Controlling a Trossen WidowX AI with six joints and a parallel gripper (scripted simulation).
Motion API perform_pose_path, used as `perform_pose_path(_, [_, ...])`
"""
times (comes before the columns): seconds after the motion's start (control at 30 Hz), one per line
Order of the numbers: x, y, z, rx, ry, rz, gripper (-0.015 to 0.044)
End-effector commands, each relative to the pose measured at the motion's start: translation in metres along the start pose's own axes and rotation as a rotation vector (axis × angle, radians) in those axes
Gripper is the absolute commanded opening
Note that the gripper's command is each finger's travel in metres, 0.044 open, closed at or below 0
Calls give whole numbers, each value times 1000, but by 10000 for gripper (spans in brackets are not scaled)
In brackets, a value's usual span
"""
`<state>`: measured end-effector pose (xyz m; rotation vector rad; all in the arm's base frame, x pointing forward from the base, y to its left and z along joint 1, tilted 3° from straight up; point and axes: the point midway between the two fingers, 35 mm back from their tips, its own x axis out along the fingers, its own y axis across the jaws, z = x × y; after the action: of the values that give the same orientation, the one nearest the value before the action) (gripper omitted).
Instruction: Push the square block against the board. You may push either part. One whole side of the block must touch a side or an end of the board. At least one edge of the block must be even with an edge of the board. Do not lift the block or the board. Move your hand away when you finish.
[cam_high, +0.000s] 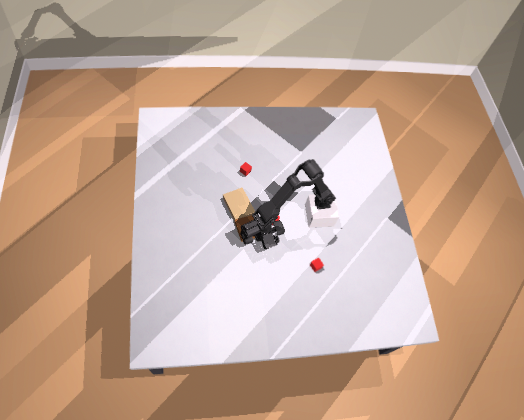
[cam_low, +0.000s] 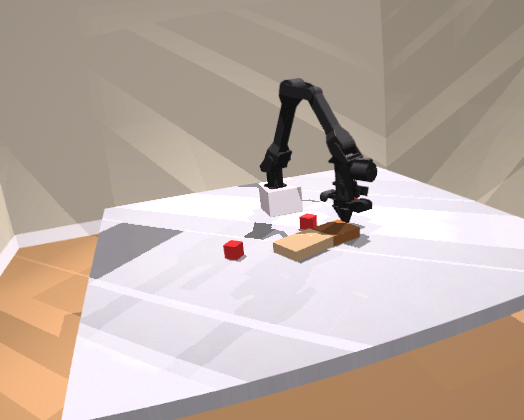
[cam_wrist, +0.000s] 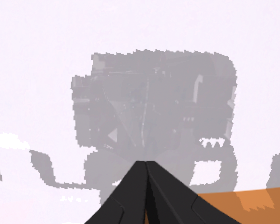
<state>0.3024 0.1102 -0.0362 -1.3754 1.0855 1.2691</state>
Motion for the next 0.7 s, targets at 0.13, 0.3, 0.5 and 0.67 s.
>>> perform_pose_path(0.13, [1, 0, -13, -2, 2, 1, 0])
perform_pose_path(0.3, [1, -1, -21, -2, 2, 1, 0])
perform_pose_path(0.5, [1, -2, -31, -2, 3, 1, 0])
perform_pose_path(0.67, [1, -3, -39, -2, 4, 1, 0])
